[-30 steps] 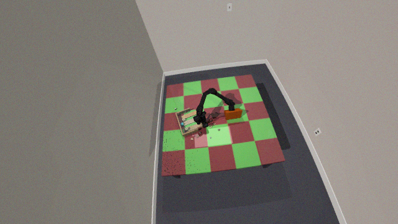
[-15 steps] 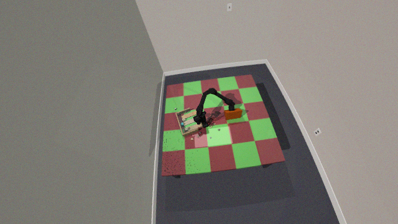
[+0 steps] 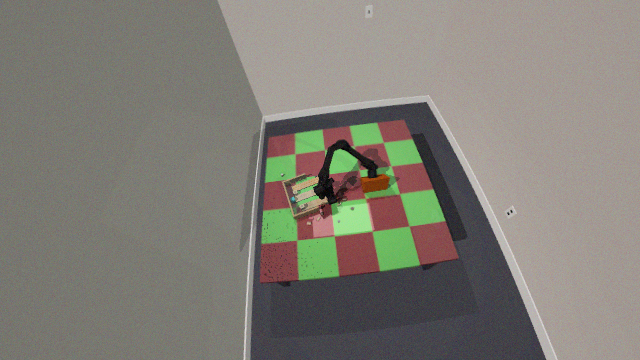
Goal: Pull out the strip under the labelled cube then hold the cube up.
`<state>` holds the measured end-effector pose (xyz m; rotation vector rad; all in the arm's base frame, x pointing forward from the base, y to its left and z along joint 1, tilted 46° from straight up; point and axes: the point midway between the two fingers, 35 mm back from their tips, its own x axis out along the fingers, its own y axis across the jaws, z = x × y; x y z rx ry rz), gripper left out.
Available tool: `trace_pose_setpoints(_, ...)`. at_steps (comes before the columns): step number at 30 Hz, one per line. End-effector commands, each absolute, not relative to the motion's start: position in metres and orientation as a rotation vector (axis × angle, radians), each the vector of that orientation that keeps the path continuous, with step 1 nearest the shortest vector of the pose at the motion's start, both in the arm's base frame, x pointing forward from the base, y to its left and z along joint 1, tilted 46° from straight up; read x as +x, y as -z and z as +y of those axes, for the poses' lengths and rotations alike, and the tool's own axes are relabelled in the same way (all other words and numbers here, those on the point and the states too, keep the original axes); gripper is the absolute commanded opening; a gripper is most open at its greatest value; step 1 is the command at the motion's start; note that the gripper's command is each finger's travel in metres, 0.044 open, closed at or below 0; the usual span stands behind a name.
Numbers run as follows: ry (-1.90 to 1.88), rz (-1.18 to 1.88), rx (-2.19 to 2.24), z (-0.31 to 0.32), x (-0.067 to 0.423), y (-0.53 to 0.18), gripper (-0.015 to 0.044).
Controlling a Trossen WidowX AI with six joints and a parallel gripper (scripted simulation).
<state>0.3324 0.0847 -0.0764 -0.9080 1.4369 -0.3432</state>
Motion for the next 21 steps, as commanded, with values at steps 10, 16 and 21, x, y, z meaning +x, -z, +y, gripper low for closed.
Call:
trace_pose_setpoints(10, 0.348, 1.45, -0.91, 0.074, 0.309, 0.076, 0.0)
trace_pose_setpoints(16, 0.348, 1.45, -0.91, 0.07, 0.301, 0.075, 0.0)
trace_pose_setpoints(21, 0.348, 1.451, -0.911, 0.068, 0.294, 0.074, 0.0)
